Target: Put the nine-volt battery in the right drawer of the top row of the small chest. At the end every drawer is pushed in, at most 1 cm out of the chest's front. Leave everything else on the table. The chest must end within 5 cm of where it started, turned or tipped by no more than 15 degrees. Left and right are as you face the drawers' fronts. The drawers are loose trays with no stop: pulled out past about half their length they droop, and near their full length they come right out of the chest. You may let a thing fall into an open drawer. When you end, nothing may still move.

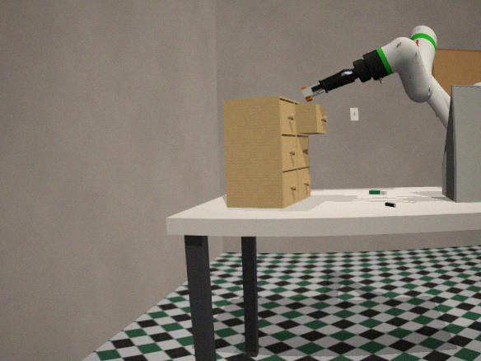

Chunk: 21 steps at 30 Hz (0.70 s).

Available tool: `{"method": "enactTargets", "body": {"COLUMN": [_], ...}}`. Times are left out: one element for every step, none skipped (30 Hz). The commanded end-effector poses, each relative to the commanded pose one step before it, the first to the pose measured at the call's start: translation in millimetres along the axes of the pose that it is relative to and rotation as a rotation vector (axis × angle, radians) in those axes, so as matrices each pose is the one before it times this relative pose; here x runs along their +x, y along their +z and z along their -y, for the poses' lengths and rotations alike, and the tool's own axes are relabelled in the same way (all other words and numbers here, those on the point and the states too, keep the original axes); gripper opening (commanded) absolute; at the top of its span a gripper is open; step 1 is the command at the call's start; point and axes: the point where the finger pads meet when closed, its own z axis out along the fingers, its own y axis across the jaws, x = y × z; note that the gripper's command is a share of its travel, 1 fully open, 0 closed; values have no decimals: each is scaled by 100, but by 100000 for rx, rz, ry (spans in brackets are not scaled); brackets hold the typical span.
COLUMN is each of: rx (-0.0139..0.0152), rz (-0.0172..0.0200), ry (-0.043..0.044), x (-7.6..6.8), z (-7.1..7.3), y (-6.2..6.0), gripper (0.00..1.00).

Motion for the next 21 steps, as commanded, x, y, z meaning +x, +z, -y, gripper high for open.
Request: {"method": "enactTargets", "body": {"rx": [14, 0, 0, 0, 0, 0, 0, 0, 0, 0, 0, 0, 0, 0, 0, 0, 0, 0, 0, 0, 0], "rz": [-25, 0, 0, 0, 0, 0, 0, 0, 0, 0, 0, 0, 0, 0, 0, 0, 0, 0, 0, 0, 0], "ry": [32, 0, 0, 0, 0, 0, 0, 0, 0, 0, 0, 0, 0, 0, 0, 0, 0, 0, 0, 0, 0], "x": [27, 0, 0, 0, 0, 0, 0, 0, 0, 0, 0, 0, 0, 0, 0, 0, 0, 0, 0, 0, 0], "z": [10, 0, 0, 0, 0, 0, 0, 0, 0, 0, 0, 0, 0, 0, 0, 0, 0, 0, 0, 0, 0], "y": [-1, 0, 0, 0, 0, 0, 0, 0, 0, 0, 0, 0, 0, 0, 0, 0, 0, 0, 0, 0, 0], "gripper": [14, 14, 14, 14, 14, 14, 14, 14, 14, 14, 14, 14, 14, 14, 14, 14, 14, 14, 14, 14, 16]}}
